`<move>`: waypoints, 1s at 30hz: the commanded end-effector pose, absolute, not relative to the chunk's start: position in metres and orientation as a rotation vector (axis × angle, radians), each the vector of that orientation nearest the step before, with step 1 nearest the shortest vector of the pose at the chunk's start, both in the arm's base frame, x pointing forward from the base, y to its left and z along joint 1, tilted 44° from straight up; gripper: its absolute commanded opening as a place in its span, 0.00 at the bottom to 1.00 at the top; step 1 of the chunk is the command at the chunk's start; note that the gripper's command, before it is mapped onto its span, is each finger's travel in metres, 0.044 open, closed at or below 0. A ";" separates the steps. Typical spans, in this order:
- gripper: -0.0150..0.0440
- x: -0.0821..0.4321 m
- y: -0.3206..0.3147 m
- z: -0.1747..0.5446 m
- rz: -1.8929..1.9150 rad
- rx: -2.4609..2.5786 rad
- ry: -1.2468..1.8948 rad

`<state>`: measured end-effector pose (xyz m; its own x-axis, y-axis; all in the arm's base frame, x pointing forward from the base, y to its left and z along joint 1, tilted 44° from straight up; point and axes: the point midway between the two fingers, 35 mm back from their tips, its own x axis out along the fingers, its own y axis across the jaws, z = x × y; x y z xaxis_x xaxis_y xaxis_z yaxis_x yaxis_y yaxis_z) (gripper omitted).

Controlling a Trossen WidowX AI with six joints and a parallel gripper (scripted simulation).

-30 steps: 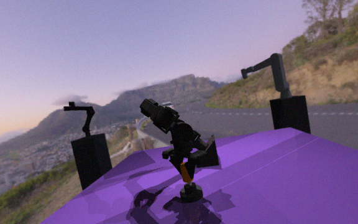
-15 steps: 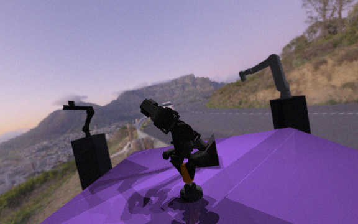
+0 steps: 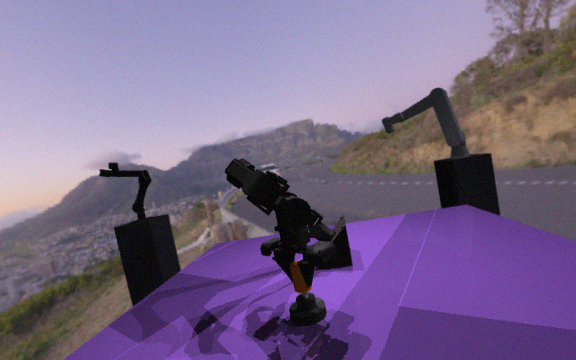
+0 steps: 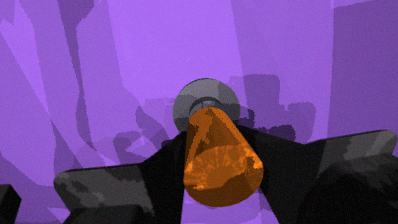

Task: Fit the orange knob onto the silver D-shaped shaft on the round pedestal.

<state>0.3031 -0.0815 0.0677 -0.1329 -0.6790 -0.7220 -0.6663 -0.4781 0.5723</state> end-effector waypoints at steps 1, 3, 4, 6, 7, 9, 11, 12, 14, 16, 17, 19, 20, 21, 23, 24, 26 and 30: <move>0.25 0.305 -0.081 0.070 -1.765 2.026 -1.487; 0.25 0.306 -0.081 0.070 -1.792 1.991 -1.399; 0.25 0.307 -0.081 0.070 -1.795 1.987 -1.390; 0.25 0.308 -0.082 0.069 -1.796 1.986 -1.386; 0.25 0.308 -0.082 0.068 -1.796 1.986 -1.386; 0.25 0.307 -0.082 0.067 -1.796 1.986 -1.387; 0.25 0.307 -0.082 0.067 -1.796 1.986 -1.386; 0.25 0.307 -0.082 0.067 -1.796 1.986 -1.387; 0.25 0.307 -0.082 0.066 -1.796 1.986 -1.387; 0.25 0.306 -0.082 0.066 -1.796 1.986 -1.386; 0.25 0.306 -0.082 0.066 -1.796 1.986 -1.386; 0.25 0.305 -0.082 0.066 -1.796 1.986 -1.386; 0.25 0.305 -0.082 0.067 -1.796 1.986 -1.386; 0.25 0.304 -0.082 0.067 -1.796 1.986 -1.386; 0.25 0.304 -0.082 0.068 -1.796 1.986 -1.386; 0.25 0.304 -0.082 0.068 -1.796 1.986 -1.386; 0.25 0.304 -0.082 0.069 -1.796 1.986 -1.386; 0.25 0.305 -0.081 0.070 -1.796 1.986 -1.386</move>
